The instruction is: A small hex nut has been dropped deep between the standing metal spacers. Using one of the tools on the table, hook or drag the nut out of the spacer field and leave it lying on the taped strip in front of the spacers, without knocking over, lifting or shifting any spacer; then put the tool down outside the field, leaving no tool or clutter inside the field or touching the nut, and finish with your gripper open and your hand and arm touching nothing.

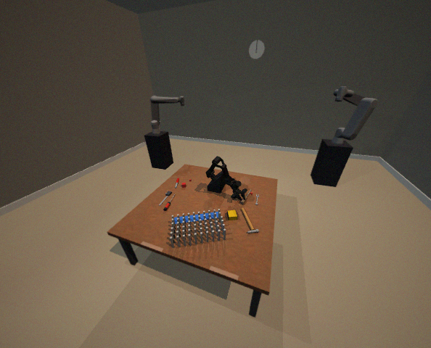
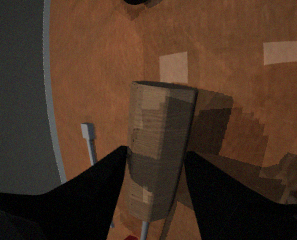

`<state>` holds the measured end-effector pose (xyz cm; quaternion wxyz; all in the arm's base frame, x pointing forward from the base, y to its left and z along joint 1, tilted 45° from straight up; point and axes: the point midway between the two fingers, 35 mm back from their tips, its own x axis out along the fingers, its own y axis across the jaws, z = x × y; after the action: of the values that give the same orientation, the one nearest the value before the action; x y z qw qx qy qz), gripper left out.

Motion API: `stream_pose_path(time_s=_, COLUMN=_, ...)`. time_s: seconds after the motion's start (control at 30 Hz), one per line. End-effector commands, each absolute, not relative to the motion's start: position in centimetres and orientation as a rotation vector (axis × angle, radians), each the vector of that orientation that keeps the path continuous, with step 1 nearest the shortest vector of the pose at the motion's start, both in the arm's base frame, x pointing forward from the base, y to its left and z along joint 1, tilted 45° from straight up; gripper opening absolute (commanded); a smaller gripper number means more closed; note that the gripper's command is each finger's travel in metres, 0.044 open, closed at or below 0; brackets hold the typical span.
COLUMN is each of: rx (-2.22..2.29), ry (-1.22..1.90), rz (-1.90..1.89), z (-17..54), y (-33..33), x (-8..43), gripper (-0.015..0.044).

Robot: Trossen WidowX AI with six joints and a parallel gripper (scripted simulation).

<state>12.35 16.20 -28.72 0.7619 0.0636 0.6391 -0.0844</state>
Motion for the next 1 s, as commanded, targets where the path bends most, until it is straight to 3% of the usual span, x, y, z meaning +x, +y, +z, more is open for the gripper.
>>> stream_pose_path(time_s=0.0, rx=0.138, ry=1.391, rz=-0.184, z=-28.7, y=16.2, x=12.4, gripper=0.0053)
stream_pose_path(time_s=0.5, rx=0.138, ry=1.391, rz=-0.184, z=-28.7, y=16.2, x=12.4, gripper=0.044)
stream_pose_path(time_s=0.97, rx=0.152, ry=1.398, rz=-0.167, z=-23.6, y=21.6, x=12.6, gripper=0.044)
